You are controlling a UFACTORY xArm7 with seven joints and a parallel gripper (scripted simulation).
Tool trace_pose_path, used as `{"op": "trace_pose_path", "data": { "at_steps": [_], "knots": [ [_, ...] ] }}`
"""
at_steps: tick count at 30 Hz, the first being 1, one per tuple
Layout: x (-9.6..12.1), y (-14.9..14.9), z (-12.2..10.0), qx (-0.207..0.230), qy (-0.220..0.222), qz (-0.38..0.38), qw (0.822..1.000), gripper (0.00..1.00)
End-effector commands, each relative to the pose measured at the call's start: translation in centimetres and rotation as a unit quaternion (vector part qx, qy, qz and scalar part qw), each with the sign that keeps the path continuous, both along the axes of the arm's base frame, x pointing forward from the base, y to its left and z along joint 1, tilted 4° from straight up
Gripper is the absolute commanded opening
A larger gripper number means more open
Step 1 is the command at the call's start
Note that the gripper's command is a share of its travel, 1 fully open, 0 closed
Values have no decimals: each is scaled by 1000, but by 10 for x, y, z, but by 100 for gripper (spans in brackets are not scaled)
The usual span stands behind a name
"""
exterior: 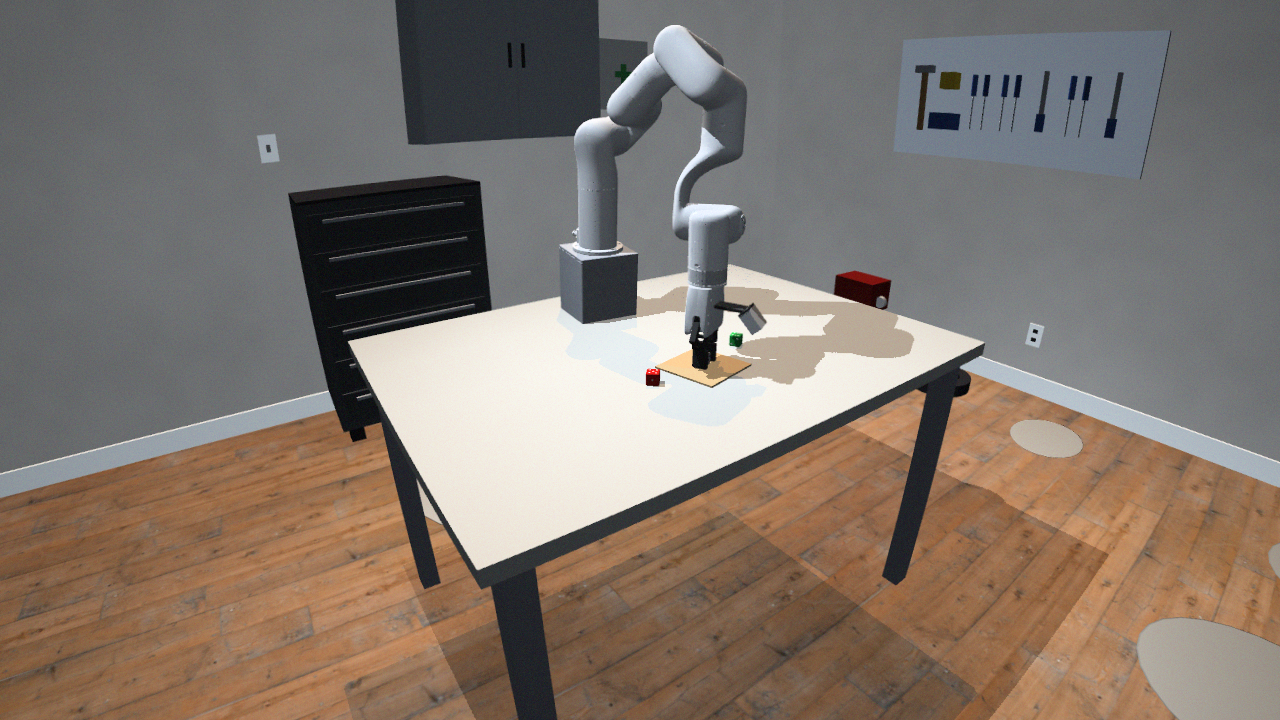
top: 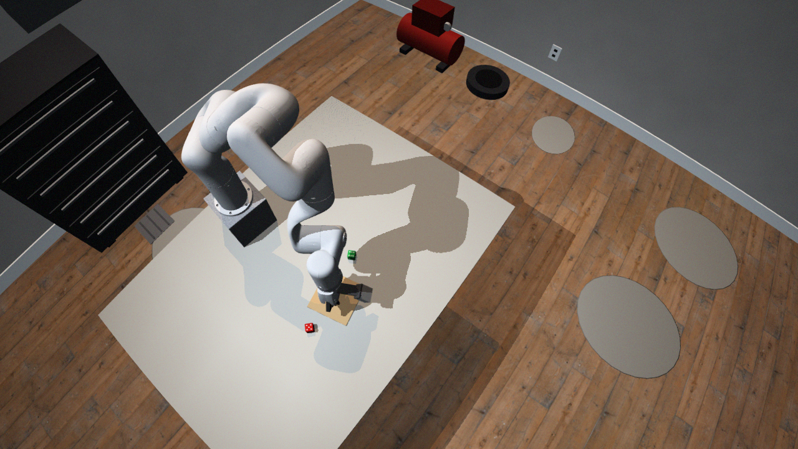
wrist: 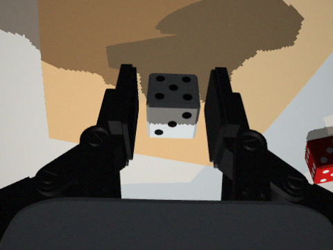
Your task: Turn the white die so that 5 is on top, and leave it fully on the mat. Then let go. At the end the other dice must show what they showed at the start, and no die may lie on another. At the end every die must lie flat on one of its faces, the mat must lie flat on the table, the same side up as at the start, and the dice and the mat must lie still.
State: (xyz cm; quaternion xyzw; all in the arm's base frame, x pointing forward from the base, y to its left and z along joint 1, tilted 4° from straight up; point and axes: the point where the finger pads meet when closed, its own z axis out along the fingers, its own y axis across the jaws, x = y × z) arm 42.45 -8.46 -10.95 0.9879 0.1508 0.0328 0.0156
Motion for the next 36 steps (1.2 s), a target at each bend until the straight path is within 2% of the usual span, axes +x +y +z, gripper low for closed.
{"op": "trace_pose_path", "data": {
  "at_steps": [1,18,19,36],
  "knots": [
    [1,0,1,0,-2,0,1000,42],
    [1,0,1,0,-2,0,1000,42],
    [1,0,1,0,-2,0,1000,21],
    [1,0,1,0,-2,0,1000,21]
  ]
}}
